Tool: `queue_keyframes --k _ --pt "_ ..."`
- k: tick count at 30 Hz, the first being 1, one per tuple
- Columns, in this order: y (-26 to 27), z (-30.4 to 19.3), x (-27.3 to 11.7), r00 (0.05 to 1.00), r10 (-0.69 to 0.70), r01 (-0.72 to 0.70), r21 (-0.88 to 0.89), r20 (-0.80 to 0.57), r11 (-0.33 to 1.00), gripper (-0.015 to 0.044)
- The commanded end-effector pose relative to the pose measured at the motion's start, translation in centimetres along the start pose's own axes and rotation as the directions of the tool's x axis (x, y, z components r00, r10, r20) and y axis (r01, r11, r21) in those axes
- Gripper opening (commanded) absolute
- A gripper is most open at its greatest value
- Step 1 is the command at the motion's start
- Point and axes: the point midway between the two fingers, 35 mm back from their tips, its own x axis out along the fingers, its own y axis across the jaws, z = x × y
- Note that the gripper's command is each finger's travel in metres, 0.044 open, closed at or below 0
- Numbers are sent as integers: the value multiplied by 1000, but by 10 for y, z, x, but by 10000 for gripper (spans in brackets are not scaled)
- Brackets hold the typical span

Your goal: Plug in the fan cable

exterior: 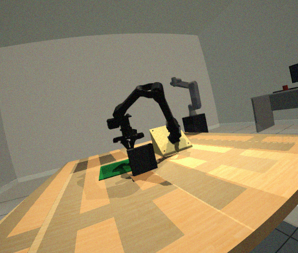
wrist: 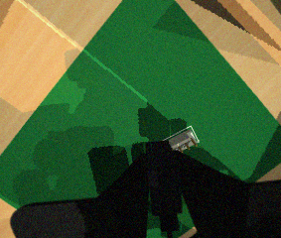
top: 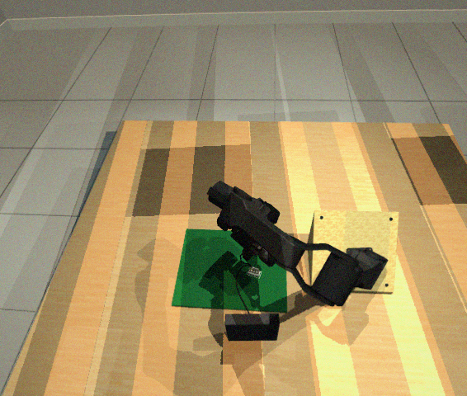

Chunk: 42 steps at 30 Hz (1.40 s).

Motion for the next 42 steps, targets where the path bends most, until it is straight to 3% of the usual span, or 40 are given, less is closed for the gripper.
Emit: queue_keyframes --k 1,13,26,33,42 --pt "-4 -2 0 1000 -4 4 113 -4 994 0" --pt "-13 -8 1 1000 -5 6 503 -4 864 0" --pt "-24 -15 2 1000 -6 8 828 -5 560 0" --pt "-28 -17 3 1000 -7 8 919 -6 395 0" --pt "-34 -16 1 1000 -7 8 922 -6 387 0"
